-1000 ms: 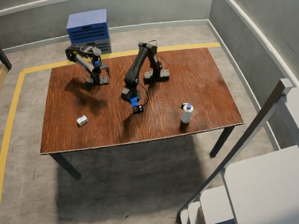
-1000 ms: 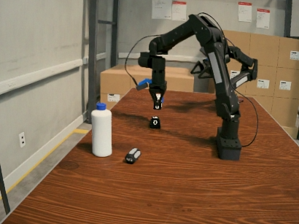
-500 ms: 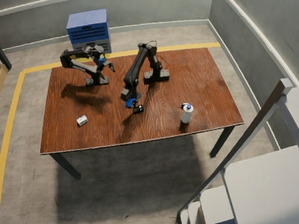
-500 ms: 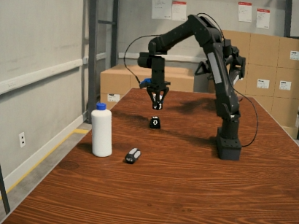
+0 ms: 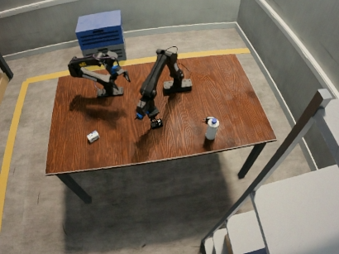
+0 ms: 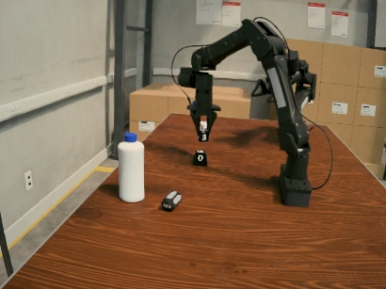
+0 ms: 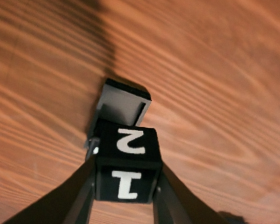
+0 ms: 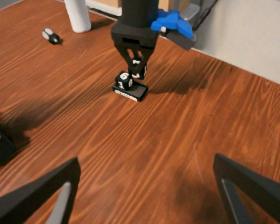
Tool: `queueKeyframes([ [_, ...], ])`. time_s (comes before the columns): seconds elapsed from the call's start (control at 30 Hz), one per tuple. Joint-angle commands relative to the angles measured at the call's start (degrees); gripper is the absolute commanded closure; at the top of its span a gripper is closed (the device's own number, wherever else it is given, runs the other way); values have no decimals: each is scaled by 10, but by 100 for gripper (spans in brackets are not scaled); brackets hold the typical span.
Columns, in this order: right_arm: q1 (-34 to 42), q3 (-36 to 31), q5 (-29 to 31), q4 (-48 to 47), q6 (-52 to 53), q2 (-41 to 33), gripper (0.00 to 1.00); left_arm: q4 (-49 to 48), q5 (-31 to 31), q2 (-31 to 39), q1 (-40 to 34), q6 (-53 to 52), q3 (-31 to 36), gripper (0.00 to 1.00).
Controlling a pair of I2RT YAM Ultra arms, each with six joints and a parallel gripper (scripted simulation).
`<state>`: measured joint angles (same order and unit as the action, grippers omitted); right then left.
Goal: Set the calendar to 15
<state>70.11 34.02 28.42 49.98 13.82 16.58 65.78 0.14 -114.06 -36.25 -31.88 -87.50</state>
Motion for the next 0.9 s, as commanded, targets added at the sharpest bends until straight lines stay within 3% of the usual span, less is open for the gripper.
queueKeyframes([
  [0.0,5,-8,10,1,5,-11,0,7,7,2,-4,-74,-26,74],
  [0.17,5,-8,10,1,5,-11,0,10,6,2,-5,-130,-28,74],
  [0.87,3,-1,7,1,2,-5,0,-74,4,-16,-5,-127,27,74],
])
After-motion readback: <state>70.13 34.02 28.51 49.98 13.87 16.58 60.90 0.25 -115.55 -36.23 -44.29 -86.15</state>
